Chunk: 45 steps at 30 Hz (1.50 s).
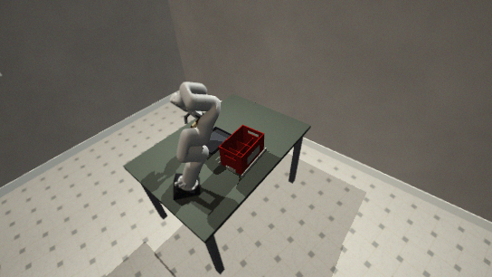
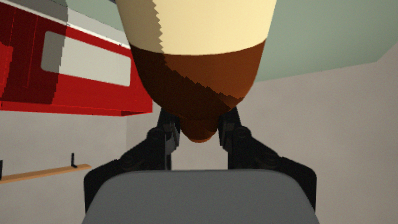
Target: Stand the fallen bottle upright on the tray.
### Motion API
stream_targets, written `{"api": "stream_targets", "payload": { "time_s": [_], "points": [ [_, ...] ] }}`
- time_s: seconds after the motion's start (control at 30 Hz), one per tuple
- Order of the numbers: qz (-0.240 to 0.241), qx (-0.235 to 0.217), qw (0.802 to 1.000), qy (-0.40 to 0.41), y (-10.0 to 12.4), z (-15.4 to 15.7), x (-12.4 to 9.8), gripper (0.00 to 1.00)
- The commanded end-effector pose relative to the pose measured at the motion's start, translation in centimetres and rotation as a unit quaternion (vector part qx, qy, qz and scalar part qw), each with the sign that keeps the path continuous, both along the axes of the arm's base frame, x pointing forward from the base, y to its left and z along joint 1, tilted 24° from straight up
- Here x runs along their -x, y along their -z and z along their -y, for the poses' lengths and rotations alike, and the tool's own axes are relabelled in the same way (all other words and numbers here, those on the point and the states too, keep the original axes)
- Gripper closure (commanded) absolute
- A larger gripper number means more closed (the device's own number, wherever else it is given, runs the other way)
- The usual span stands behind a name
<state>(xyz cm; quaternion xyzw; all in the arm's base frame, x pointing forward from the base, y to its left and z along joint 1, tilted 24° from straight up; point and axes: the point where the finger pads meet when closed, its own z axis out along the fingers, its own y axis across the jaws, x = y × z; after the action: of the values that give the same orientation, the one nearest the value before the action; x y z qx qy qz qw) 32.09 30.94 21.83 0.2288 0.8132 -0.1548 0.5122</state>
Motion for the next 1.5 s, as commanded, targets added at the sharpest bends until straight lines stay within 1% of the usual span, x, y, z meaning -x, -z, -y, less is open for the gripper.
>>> {"api": "stream_targets", "payload": {
  "time_s": [0.0, 0.33, 0.83, 1.47],
  "points": [
    [0.004, 0.001, 1.0, 0.0, -0.11, -0.1, 0.0, 1.0],
    [0.021, 0.013, 1.0, 0.0, -0.06, -0.07, 0.01, 1.0],
    [0.063, 0.038, 0.997, -0.001, -0.07, -0.14, 0.08, 1.0],
    [0.073, 0.043, 0.996, -0.002, -0.09, -0.18, 0.1, 1.0]
  ]
}}
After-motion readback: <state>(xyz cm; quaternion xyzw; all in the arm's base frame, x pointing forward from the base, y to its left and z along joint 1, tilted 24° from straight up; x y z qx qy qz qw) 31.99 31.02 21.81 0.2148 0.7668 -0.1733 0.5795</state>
